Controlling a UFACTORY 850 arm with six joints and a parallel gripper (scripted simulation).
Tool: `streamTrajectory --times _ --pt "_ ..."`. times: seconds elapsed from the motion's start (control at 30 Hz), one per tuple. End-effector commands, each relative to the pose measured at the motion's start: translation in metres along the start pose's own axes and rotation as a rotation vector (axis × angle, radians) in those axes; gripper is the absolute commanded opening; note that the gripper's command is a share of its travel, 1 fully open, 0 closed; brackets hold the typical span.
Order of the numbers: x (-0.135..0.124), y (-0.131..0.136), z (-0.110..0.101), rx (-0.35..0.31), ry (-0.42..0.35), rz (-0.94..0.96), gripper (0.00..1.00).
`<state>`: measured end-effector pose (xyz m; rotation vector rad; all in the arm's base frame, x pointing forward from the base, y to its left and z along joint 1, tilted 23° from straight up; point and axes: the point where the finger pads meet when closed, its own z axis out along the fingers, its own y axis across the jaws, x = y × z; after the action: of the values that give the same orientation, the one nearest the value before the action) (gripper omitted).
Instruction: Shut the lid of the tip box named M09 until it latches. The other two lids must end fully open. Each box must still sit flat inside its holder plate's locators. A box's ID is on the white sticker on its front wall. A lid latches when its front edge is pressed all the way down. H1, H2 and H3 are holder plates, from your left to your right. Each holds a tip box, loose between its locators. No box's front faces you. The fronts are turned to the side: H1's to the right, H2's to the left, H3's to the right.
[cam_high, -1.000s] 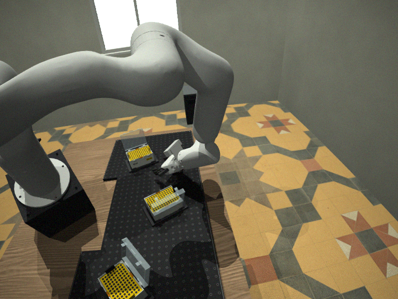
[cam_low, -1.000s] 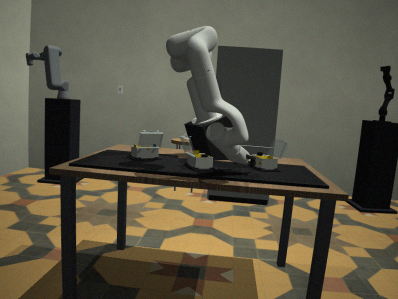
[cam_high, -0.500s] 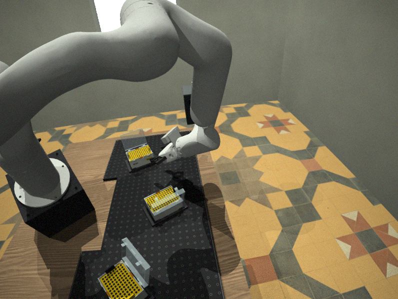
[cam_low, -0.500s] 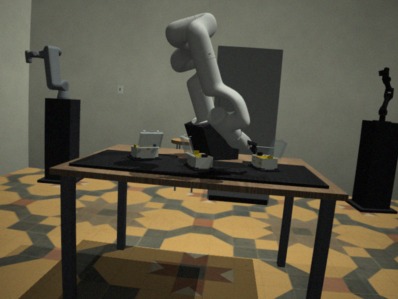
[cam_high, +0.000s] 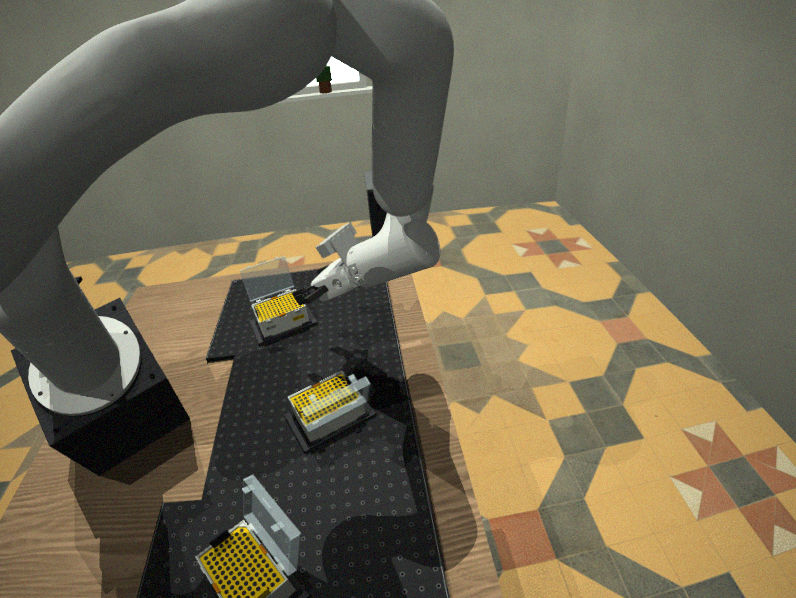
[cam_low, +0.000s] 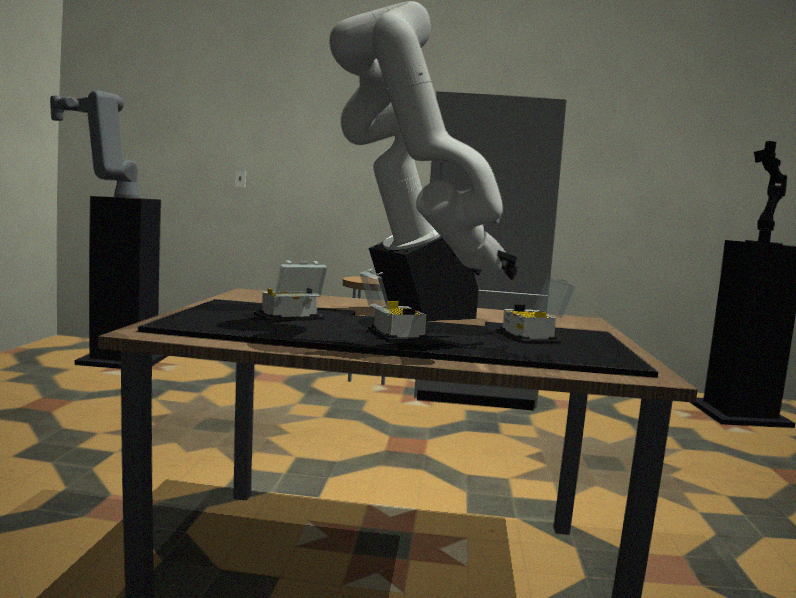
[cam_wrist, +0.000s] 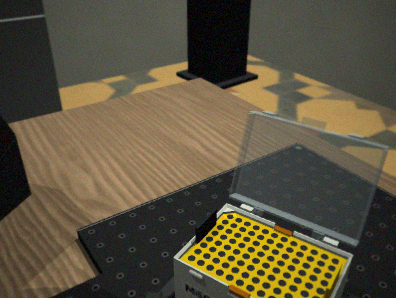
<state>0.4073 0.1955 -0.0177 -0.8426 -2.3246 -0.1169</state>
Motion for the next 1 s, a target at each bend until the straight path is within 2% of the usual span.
streamTrajectory --times 0.0,0.1,0.37,0.5,0.57,0.97 --pt "0.016 0.0 -0.01 -0.001 -0.001 -0.001 1.0" --pt "0.029 0.0 -0.018 -0.001 -0.001 -0.001 1.0" --pt "0.029 0.0 -0.018 -0.001 -0.001 -0.001 1.0" --pt "0.03 -0.019 -0.015 -0.06 -0.063 0.102 1.0" --pt "0.03 -0.019 -0.015 -0.06 -0.063 0.102 1.0" --pt "0.033 -0.079 -0.006 -0.238 -0.247 0.409 1.0"
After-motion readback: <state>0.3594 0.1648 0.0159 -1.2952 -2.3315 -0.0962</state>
